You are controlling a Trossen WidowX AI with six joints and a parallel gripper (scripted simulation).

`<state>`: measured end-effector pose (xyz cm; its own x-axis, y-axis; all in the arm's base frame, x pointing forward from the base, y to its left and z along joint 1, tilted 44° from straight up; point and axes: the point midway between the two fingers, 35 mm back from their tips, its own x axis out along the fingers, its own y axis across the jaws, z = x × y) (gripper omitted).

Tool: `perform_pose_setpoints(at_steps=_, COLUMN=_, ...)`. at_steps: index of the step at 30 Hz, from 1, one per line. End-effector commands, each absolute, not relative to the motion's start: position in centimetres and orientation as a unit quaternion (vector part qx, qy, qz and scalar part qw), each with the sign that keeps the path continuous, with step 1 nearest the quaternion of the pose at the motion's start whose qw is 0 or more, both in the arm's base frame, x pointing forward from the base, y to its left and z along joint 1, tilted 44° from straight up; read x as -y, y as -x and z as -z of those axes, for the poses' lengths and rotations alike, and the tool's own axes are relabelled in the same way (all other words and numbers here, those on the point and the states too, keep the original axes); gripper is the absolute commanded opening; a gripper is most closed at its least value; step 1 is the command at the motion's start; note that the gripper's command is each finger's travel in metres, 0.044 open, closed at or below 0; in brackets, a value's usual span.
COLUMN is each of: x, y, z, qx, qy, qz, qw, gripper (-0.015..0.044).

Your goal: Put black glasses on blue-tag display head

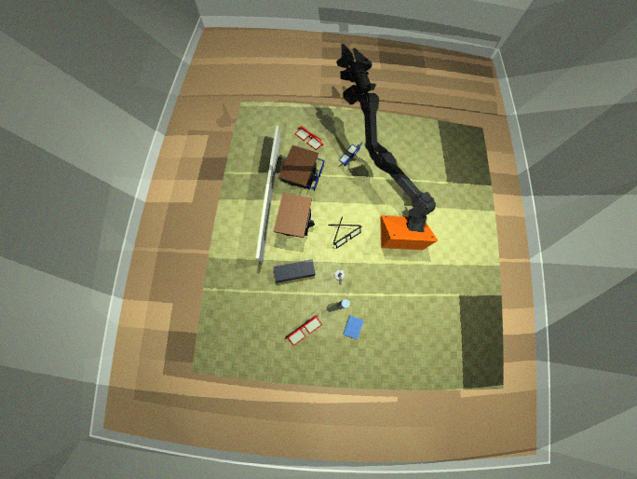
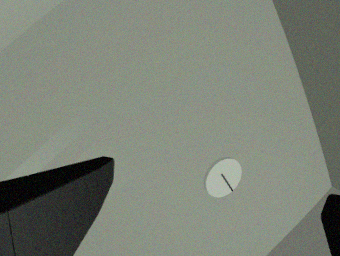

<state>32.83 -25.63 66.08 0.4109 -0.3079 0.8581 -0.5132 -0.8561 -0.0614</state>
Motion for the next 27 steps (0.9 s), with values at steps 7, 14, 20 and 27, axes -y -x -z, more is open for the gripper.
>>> perform_pose_setpoints(at_steps=7, x=25.6, y=-32.8, z=-66.1, qx=0.246, qy=-0.833, qz=-0.484, qw=0.106, gripper=0.0440)
perform_pose_setpoints(at_steps=14, x=23.7, y=-28.6, z=-68.4, qx=0.231, qy=-0.812, qz=-0.519, qw=0.138, gripper=0.0282)
perform_pose_setpoints(at_steps=20, x=19.9, y=-21.6, z=-71.7, qx=0.227, qy=-0.762, qz=-0.570, qw=0.207, gripper=0.0200)
perform_pose_setpoints(at_steps=27, x=13.2, y=-13.1, z=-74.4, qx=0.231, qy=-0.676, qz=-0.622, qw=0.321, gripper=0.0200)
